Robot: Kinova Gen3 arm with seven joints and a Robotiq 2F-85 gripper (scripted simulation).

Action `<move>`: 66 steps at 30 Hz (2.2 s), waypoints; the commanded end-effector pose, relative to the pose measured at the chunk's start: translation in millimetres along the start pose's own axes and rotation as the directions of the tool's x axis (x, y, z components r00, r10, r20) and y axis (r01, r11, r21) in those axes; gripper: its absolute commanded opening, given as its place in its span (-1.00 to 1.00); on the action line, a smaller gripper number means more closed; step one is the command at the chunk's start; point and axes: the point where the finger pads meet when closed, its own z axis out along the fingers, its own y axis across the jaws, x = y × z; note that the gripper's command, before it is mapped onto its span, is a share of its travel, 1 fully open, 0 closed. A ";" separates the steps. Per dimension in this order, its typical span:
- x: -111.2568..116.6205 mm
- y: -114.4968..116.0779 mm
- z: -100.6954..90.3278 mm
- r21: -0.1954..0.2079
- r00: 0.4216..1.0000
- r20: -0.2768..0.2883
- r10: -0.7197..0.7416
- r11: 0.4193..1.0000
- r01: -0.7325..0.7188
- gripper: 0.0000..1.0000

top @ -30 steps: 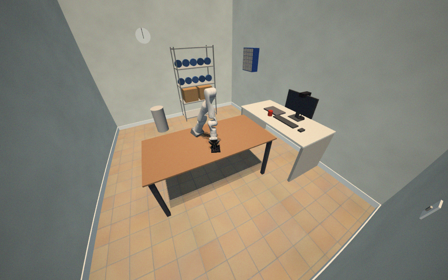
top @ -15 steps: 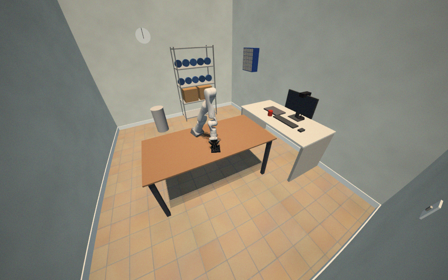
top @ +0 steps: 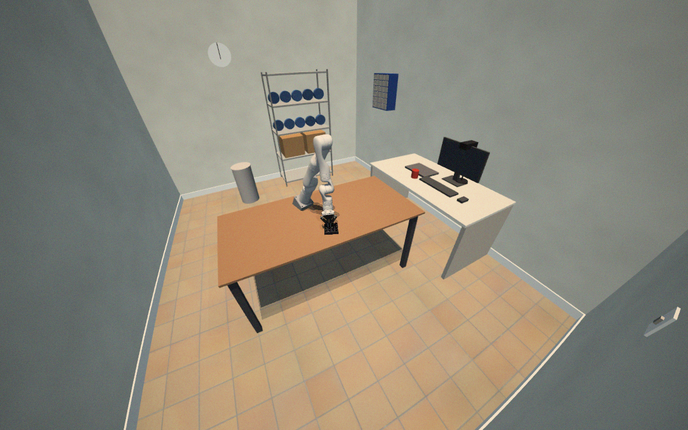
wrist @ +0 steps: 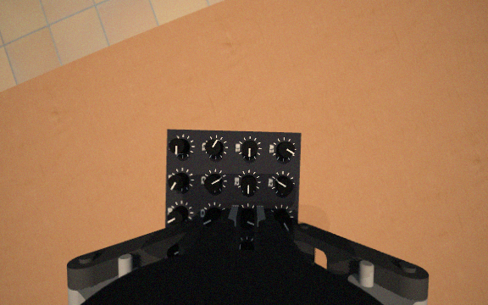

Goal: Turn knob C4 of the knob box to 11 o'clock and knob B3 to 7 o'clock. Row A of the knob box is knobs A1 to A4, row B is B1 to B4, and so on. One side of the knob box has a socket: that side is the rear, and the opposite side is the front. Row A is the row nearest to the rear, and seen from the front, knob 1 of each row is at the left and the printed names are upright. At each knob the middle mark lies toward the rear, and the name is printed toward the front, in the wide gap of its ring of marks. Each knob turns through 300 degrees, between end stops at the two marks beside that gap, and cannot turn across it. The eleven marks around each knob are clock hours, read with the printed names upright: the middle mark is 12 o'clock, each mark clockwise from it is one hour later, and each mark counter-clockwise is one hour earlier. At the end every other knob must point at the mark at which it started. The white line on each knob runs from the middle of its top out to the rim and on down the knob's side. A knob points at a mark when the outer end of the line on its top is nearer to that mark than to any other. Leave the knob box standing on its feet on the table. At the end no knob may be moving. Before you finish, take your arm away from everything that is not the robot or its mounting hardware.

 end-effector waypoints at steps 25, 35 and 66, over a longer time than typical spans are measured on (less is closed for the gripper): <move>0.2 -0.1 -0.2 0.001 0.975 -0.001 -0.221 0.975 0.221 -0.83; 0.2 -0.1 -0.2 0.001 0.938 -0.001 -0.347 0.938 0.347 -0.83; 0.2 -0.2 -0.2 0.000 0.676 -0.001 -0.737 0.676 0.737 -0.83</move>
